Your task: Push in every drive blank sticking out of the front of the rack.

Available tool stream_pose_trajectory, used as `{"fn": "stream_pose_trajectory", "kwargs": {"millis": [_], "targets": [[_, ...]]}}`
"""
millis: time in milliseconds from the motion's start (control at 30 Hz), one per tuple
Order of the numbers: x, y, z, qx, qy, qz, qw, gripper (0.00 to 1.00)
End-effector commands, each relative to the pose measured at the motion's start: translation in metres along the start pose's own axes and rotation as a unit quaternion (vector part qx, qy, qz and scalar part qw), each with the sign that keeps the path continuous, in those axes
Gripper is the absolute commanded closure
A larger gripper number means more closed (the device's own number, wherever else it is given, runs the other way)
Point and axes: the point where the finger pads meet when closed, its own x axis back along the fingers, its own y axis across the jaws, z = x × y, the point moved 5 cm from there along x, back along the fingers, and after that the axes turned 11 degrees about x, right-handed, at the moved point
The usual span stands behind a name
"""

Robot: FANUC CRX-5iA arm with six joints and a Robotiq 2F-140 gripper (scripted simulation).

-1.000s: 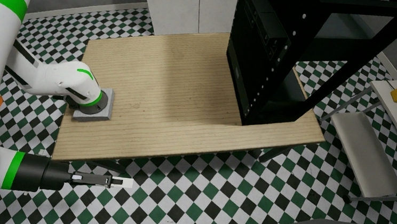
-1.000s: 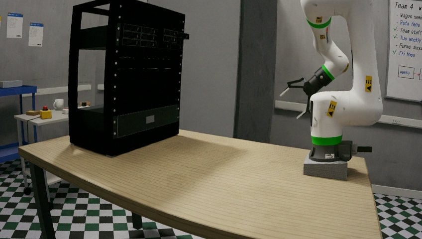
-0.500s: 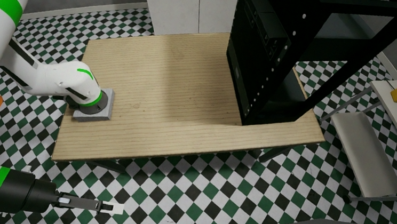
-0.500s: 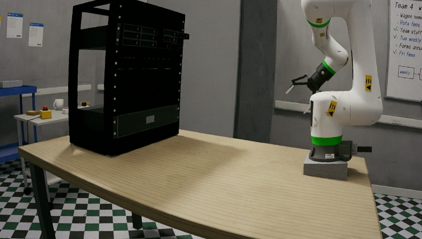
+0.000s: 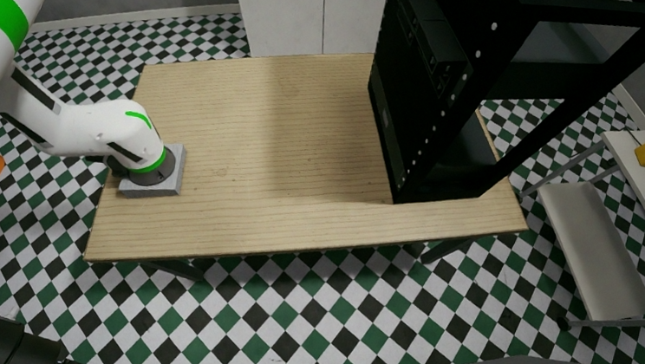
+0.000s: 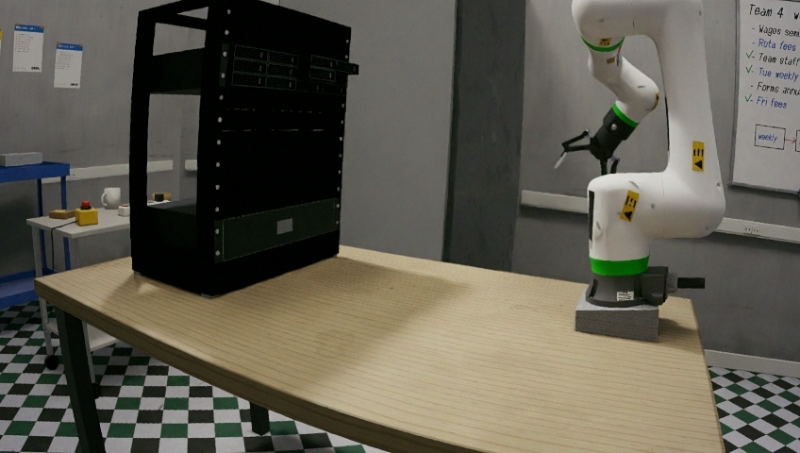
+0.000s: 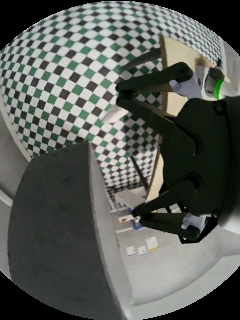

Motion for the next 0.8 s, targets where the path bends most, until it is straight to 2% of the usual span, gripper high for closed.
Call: {"fn": "stream_pose_trajectory", "kwargs": {"millis": [0,233,300,767], "targets": [[0.005,0.001,0.026,0.005,0.019,-0.013,1.0,0.0],[0.019,0.001,0.084,0.015,0.065,-0.038,0.997,0.0],[0.019,0.001,0.084,0.015,0.065,-0.038,0.997,0.0],[0.063,-0.015,0.208,0.04,0.175,-0.078,0.981,0.0]]}}
